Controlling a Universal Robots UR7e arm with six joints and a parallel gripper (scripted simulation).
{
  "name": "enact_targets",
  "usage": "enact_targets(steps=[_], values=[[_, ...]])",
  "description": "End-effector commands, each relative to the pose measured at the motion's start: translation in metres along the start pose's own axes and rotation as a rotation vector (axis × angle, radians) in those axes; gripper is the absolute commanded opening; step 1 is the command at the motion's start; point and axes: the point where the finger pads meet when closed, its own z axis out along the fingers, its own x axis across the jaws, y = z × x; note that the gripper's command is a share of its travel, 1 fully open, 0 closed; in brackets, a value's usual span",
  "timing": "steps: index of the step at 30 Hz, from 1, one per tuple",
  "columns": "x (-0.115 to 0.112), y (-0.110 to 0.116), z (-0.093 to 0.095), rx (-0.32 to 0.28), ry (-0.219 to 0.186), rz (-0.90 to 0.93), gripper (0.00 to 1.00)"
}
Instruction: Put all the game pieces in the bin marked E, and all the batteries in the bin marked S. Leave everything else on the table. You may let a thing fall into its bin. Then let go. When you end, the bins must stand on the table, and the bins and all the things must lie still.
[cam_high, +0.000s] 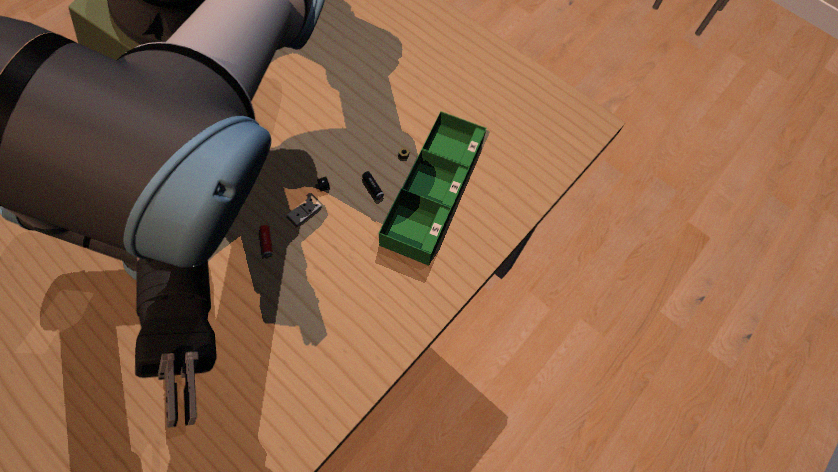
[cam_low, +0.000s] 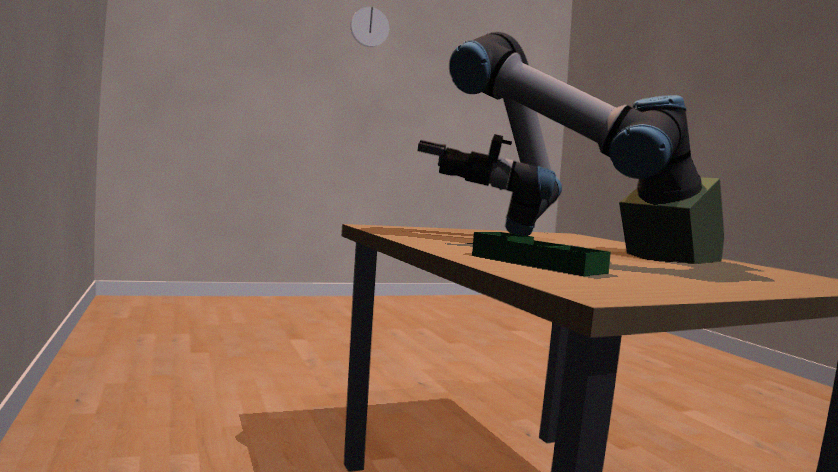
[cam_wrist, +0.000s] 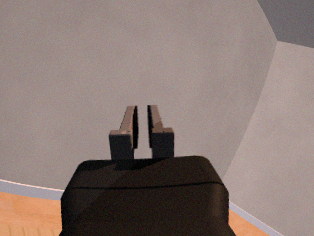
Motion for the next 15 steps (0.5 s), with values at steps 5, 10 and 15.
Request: enact_targets(steps=[5,10,15], values=[[-0.007,-0.023,-0.006,0.127,-0.018,0.023,0.31],[-0.009,-0.045,-0.005,0.128,-0.019,0.023,0.31],[-0.016,-0.085,-0.014,0.252,-0.048,0.045,0.31]])
